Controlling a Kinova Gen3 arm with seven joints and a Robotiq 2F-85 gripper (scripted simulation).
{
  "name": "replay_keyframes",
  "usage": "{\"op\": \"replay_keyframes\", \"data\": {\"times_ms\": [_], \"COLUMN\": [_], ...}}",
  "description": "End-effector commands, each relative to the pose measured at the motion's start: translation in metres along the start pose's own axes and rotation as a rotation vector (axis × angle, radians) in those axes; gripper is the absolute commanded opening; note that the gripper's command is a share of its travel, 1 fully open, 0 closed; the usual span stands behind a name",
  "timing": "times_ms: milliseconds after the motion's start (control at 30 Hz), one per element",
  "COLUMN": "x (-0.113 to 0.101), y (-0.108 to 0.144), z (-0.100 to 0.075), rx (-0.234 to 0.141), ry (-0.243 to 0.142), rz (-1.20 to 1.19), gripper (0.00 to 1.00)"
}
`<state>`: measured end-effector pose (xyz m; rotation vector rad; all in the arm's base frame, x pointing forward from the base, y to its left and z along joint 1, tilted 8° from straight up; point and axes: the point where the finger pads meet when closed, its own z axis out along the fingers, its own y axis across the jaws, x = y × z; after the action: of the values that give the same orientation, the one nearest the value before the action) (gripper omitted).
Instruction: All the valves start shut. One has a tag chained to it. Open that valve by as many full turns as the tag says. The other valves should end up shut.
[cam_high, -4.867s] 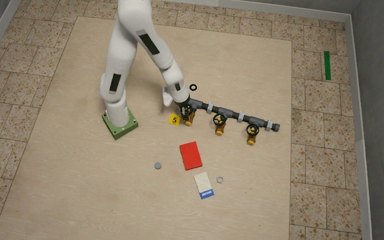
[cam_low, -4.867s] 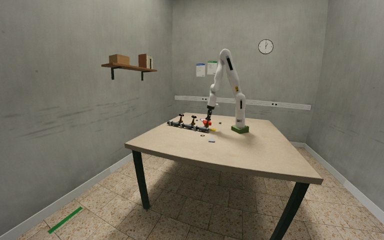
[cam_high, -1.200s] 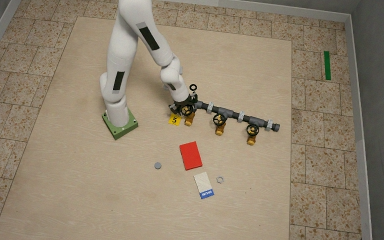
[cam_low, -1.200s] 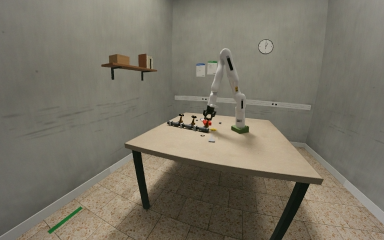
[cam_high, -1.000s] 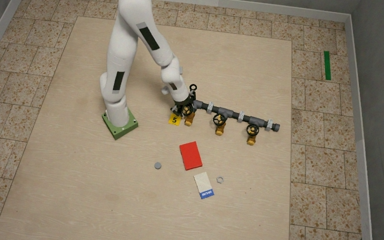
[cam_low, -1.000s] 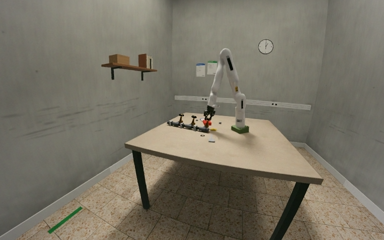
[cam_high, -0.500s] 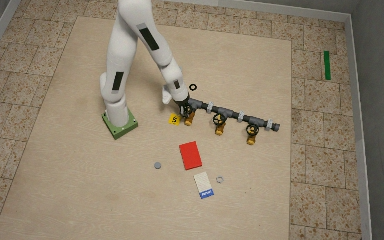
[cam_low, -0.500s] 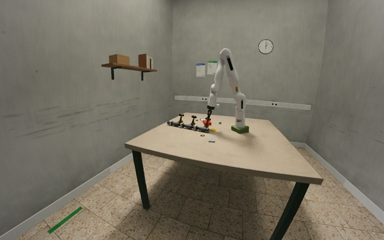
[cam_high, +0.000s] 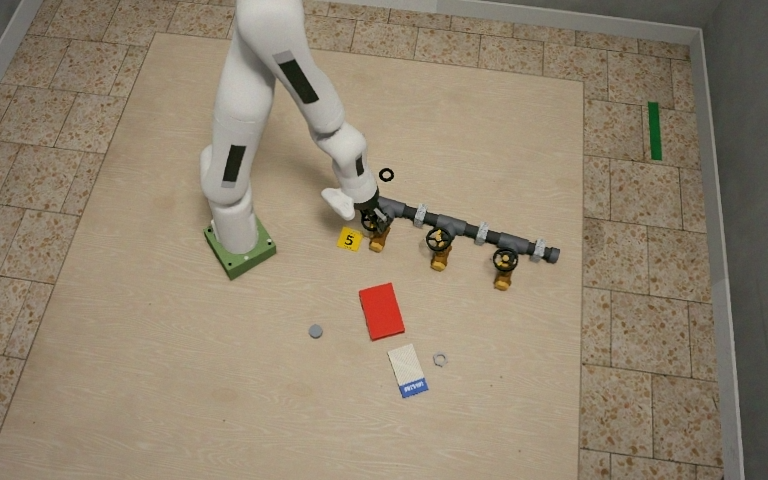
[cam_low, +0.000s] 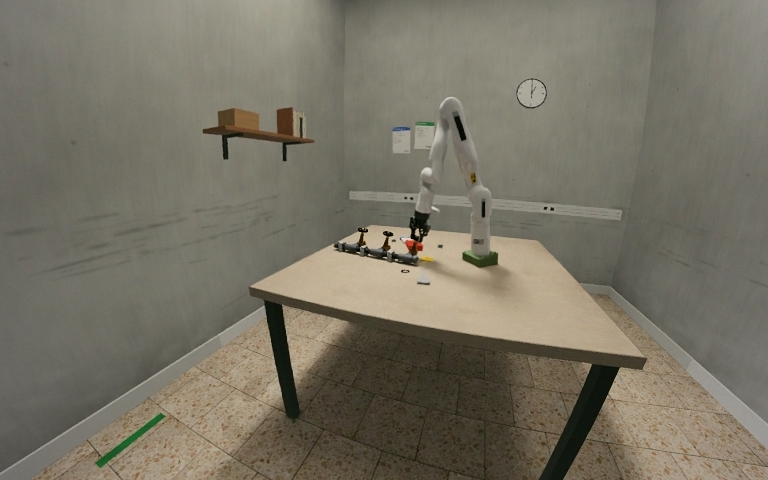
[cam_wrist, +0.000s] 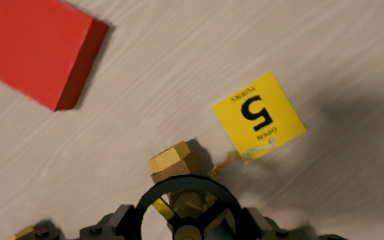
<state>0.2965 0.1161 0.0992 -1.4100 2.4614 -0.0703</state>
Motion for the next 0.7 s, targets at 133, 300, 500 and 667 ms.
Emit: {"op": "replay_keyframes", "data": {"times_ms": [133,300,500,667], "x": [-0.0004,-0.0004,-0.0003,-0.0003], "y": [-0.0003,-0.0003,-0.0002,-0.0002], "z": [-0.0002,-0.0002,-0.0002,-0.0002], "rx": [-0.015,-0.014,-0.014,-0.014], "ry": [-0.004,-0.004,-0.005,-0.006], "rz": [-0.268,-0.355,-0.489,-0.561], "gripper": [0.64,0.64,0.64,0.64]}}
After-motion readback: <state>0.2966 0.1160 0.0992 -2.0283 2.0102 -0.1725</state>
